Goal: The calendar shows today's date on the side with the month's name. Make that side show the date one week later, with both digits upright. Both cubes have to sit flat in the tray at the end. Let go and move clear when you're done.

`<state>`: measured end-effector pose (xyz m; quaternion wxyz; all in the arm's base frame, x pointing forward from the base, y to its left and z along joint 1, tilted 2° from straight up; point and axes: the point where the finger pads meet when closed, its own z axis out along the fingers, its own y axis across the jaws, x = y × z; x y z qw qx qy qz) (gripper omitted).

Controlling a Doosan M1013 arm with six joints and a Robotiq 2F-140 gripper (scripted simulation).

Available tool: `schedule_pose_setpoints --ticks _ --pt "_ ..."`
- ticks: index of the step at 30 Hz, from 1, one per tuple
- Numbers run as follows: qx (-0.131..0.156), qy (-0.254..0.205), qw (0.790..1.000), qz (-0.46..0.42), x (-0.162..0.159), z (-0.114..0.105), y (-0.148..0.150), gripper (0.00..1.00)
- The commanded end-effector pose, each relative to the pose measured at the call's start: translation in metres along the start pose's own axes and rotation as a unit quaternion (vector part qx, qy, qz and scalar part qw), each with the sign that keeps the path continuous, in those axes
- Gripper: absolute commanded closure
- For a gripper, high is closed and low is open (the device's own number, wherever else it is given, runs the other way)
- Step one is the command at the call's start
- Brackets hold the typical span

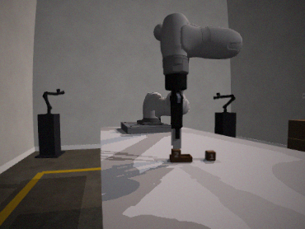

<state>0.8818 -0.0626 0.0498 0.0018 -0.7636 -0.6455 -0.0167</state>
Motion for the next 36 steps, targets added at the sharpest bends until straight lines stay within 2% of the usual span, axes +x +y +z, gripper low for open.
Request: schedule_pose_setpoints --ticks 1,19,36 --pt "0.000 0.000 1.000 0.000 0.000 0.000 0.000 0.65" --pt "0.000 0.000 1.000 0.000 0.000 0.001 0.000 0.65" --pt "0.000 0.000 1.000 0.000 0.000 0.022 0.000 0.65"
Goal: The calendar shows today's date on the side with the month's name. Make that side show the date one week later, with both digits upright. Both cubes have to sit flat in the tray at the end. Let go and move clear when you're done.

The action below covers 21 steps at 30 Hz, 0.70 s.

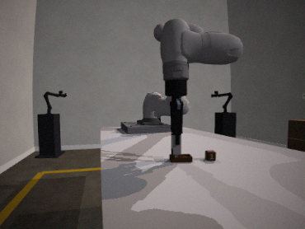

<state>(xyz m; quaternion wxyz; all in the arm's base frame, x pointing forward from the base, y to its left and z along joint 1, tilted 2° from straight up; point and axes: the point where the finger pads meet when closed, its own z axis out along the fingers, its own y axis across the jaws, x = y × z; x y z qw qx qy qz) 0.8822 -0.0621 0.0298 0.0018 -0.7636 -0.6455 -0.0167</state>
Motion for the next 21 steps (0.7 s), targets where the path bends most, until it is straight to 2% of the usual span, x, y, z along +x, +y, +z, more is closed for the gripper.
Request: schedule_pose_setpoints --ticks 1,21 --pt "0.000 0.000 1.000 0.000 0.0000 0.0035 0.0000 0.65" --pt "0.000 0.000 1.000 0.000 0.0000 0.0080 0.0000 0.65"
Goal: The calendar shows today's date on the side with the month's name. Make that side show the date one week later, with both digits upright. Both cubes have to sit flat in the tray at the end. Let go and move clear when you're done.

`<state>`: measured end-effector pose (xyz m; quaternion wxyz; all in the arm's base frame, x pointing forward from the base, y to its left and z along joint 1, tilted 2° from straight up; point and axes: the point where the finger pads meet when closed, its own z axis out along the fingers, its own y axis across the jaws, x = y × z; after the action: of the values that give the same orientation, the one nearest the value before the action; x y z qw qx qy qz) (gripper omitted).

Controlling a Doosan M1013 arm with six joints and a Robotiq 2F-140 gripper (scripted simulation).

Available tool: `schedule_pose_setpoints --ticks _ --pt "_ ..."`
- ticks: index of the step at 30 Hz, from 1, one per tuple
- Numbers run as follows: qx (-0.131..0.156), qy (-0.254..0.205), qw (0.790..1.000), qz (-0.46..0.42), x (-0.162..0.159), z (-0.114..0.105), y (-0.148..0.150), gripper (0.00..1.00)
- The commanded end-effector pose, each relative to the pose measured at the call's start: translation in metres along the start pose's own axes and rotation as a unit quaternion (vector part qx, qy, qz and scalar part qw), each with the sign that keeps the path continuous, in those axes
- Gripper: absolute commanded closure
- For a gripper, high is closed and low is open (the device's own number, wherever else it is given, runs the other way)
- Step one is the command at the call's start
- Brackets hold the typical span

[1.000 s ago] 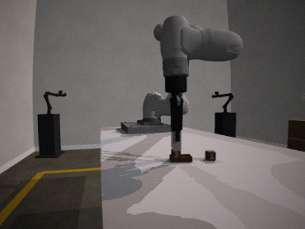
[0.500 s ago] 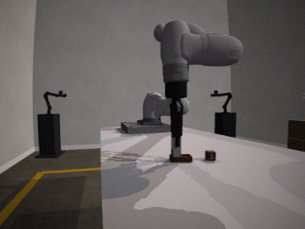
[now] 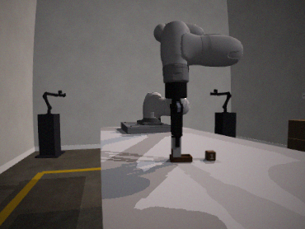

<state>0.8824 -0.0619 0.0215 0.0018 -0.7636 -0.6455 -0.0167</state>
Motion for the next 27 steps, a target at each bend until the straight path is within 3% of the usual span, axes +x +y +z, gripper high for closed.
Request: schedule_pose_setpoints --ticks 1,25,26,27 --pt "0.000 0.000 1.000 0.000 0.0000 -0.0002 0.0000 0.65" --pt "0.000 0.000 1.000 0.000 0.0000 -0.0002 0.0000 0.65" --pt "0.000 0.000 1.000 0.000 0.0000 -0.0002 0.0000 0.76" --pt "0.000 0.000 1.000 0.000 0.0000 -0.0002 0.0000 0.76"
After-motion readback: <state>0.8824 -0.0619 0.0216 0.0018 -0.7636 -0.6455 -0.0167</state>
